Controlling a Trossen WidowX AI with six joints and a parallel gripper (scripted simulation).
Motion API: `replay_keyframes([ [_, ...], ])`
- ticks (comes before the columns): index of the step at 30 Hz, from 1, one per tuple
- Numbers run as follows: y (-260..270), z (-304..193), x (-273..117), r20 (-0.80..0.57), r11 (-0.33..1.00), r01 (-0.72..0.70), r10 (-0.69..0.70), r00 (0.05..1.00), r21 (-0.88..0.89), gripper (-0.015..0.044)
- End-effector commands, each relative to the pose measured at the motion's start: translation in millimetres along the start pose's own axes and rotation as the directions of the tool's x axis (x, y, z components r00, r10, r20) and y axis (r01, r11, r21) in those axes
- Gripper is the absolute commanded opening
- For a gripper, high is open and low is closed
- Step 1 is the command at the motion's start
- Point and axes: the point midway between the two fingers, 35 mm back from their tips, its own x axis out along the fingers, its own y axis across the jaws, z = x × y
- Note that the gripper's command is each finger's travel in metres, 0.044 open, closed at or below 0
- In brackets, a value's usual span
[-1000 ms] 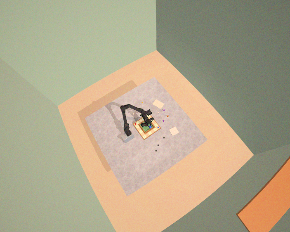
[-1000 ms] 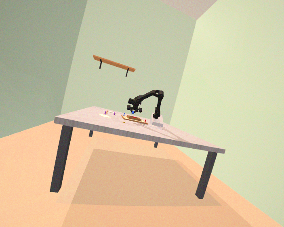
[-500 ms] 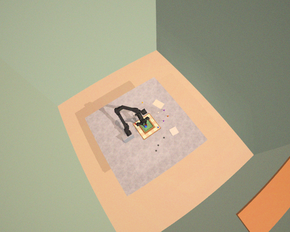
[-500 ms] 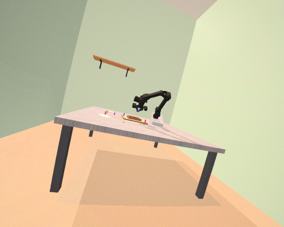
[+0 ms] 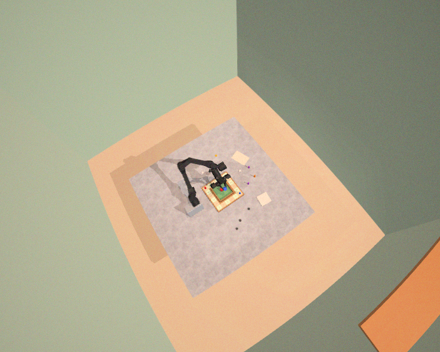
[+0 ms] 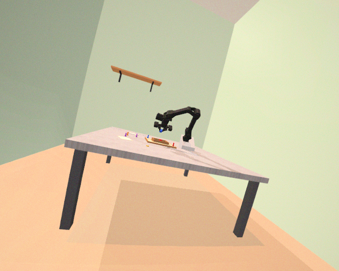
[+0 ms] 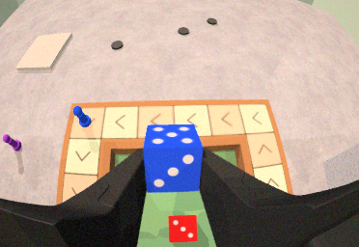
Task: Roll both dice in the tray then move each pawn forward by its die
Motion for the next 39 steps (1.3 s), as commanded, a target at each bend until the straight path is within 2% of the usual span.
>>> replay_keyframes([
  [1,24,0,2,0.005,1.000,0.005,-0.005,1.000,0.002,0.0000],
  [19,22,-1,1,0.000,1.000,0.002,-0.002,1.000,-0.001,0.0000],
  [27,22,-1,1,0.000,1.000,0.002,-0.002,1.000,-0.001,0.0210],
  [31,20,27,-23,0.007,1.000,0.006,-0.006,1.000,0.002,0.0315],
  [35,20,29,-25,0.007,1.000,0.006,-0.006,1.000,0.002,0.0420],
  [37,19,27,-19,-0.051,1.000,0.027,-0.028,0.998,-0.010,0.0440],
  [39,17,21,-5,-0.217,0.997,0.067,-0.074,0.973,-0.042,0.0440],
])
